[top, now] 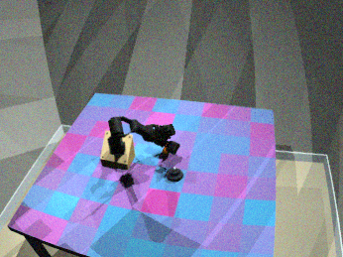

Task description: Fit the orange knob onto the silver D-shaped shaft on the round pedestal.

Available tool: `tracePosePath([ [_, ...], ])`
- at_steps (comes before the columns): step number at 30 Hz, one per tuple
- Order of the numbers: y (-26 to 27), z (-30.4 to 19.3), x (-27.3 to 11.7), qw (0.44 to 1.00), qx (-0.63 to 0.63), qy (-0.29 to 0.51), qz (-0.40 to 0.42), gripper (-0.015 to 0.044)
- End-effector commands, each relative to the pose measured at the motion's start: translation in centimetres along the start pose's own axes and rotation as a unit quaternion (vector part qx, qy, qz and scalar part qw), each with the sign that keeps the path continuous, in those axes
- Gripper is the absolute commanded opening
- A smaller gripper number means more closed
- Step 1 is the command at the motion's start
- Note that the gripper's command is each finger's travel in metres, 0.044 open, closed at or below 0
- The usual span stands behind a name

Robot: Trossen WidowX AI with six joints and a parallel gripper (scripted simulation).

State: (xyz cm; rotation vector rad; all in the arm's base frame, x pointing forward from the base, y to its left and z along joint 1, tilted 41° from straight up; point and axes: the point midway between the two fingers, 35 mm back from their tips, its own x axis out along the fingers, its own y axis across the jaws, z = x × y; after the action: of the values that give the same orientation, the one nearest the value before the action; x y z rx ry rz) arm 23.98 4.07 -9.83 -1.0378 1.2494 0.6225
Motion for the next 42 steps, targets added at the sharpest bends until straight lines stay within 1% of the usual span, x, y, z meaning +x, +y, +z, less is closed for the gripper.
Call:
tracePosePath([
  [1,0.0,-0.3,-0.4,1.000,-0.001,-0.030,-0.001,0.0179],
  [21,0.1,-2.2,-1.4,0.983,-0.002,-0.184,0.001,0.0179],
  [39,0.3,-4.3,-1.9,0.943,-0.003,-0.332,0.003,0.0179],
  [42,0.3,-4.2,-2.0,0.948,-0.003,-0.319,0.003,0.0179],
])
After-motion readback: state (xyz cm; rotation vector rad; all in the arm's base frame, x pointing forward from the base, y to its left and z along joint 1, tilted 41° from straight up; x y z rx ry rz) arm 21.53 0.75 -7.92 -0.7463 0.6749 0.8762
